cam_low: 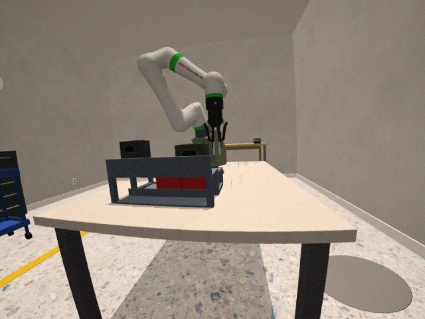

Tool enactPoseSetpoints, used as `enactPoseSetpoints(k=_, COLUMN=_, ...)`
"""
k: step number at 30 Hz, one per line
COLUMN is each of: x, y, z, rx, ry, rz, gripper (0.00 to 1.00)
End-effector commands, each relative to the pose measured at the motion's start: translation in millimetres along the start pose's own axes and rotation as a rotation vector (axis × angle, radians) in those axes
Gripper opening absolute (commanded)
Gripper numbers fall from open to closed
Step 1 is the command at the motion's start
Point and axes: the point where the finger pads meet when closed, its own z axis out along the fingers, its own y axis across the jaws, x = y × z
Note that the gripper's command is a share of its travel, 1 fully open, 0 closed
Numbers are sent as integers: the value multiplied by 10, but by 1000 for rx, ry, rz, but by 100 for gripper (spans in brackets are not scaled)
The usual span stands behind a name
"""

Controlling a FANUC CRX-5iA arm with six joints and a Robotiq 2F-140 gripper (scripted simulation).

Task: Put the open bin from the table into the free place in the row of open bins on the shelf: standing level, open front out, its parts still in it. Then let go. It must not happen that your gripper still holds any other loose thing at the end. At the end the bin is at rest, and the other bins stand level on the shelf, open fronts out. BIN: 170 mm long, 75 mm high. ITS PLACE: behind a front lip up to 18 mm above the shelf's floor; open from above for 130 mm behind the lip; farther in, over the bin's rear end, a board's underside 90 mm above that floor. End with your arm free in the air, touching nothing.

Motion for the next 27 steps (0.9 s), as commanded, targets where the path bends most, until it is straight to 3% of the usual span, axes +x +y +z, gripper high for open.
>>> enactPoseSetpoints(k=1, x=3, y=-2, z=66, rx=0, ry=1, rz=0, gripper=15)
enactPoseSetpoints(k=27, x=3, y=-2, z=447, rx=0, ry=1, rz=0, gripper=15)
